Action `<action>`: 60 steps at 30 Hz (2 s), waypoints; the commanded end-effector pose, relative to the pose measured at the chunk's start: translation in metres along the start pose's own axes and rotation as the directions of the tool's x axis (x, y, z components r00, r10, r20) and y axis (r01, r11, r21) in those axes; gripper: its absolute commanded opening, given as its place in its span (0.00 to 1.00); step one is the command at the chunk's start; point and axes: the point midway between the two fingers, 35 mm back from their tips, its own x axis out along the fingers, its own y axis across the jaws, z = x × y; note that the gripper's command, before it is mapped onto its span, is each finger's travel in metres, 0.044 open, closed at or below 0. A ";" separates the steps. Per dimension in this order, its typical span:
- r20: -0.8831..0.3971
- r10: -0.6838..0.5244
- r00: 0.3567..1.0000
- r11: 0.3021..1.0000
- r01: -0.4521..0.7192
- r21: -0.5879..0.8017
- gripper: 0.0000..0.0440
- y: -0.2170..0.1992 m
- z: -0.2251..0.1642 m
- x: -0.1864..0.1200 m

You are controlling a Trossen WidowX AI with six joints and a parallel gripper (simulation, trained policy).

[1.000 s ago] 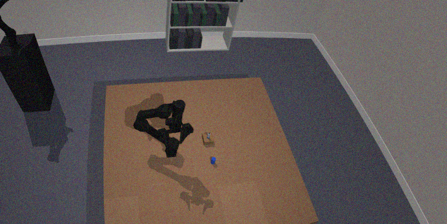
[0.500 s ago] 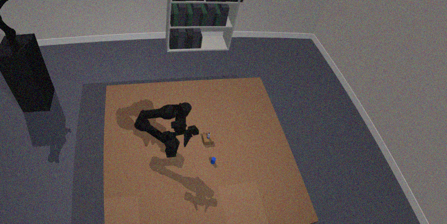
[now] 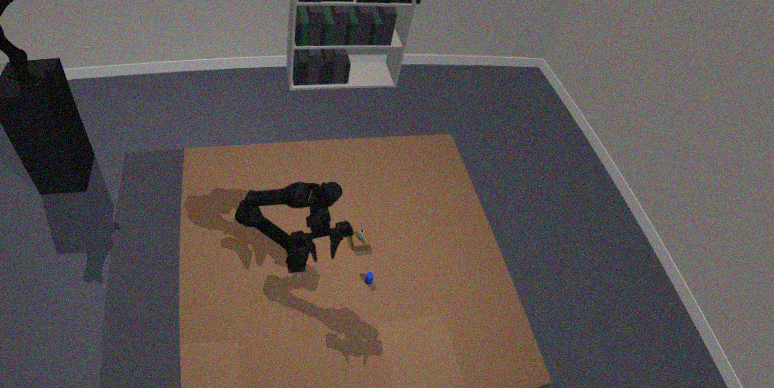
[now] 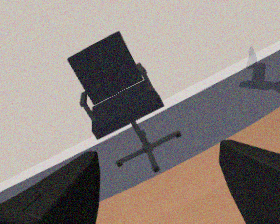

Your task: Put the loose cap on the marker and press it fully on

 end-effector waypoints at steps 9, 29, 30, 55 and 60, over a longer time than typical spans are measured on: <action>-0.091 0.029 0.995 0.999 -0.033 -0.042 0.60 0.019 -0.023 0.004; -0.244 0.038 0.969 0.993 -0.063 -0.097 0.67 0.047 -0.065 0.008; -0.252 0.037 0.967 0.993 -0.064 -0.099 0.67 0.048 -0.067 0.008; -0.440 -0.016 0.898 0.988 -0.053 -0.143 0.72 0.077 -0.126 0.009; -0.475 -0.033 0.879 0.988 -0.044 -0.150 0.72 0.082 -0.138 0.009</action>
